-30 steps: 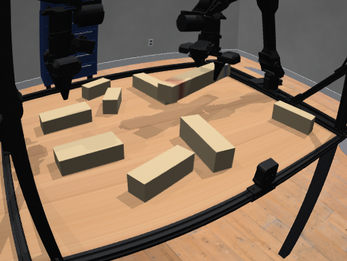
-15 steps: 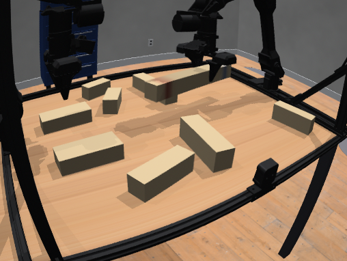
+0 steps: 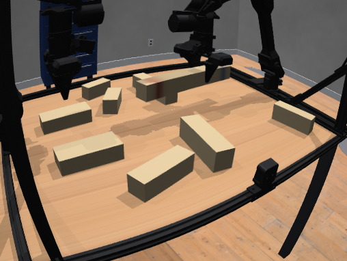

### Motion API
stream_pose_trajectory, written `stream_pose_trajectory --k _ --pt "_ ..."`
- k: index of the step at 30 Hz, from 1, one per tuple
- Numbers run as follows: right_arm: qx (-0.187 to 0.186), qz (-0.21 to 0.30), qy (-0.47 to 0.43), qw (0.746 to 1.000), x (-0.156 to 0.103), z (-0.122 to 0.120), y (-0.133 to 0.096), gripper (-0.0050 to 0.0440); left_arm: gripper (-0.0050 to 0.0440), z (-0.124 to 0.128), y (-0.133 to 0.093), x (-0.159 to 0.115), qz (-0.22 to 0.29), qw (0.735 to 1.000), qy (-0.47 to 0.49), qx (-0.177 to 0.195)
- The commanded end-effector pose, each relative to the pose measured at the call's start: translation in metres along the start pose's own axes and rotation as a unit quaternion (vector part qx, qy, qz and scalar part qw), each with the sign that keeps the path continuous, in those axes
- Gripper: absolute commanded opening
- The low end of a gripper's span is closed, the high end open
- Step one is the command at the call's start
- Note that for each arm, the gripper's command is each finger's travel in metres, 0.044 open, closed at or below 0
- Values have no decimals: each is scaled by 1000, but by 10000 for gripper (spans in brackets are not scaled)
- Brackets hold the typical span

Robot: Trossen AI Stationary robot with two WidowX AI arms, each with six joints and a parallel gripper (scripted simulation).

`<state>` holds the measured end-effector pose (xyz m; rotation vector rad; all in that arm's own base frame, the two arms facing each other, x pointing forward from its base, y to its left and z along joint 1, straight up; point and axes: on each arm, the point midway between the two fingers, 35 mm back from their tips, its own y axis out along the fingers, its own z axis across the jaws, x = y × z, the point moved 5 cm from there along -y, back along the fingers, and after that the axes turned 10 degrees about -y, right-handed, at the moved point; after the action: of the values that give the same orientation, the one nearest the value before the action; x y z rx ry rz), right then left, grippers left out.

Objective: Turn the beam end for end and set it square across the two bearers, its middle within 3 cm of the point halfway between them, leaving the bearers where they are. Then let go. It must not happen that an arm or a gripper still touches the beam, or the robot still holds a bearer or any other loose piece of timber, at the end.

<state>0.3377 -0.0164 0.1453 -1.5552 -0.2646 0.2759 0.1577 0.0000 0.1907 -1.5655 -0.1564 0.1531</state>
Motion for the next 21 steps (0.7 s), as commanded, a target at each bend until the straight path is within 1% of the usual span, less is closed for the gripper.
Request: stream_pose_trajectory --k 1,21 --pt "0 -4 9 1000 8 -1 -1 0 440 0 0 0 1 1000 -1 0" --pt "0 -4 34 999 27 -3 -2 0 440 0 0 0 1 1000 -1 0"
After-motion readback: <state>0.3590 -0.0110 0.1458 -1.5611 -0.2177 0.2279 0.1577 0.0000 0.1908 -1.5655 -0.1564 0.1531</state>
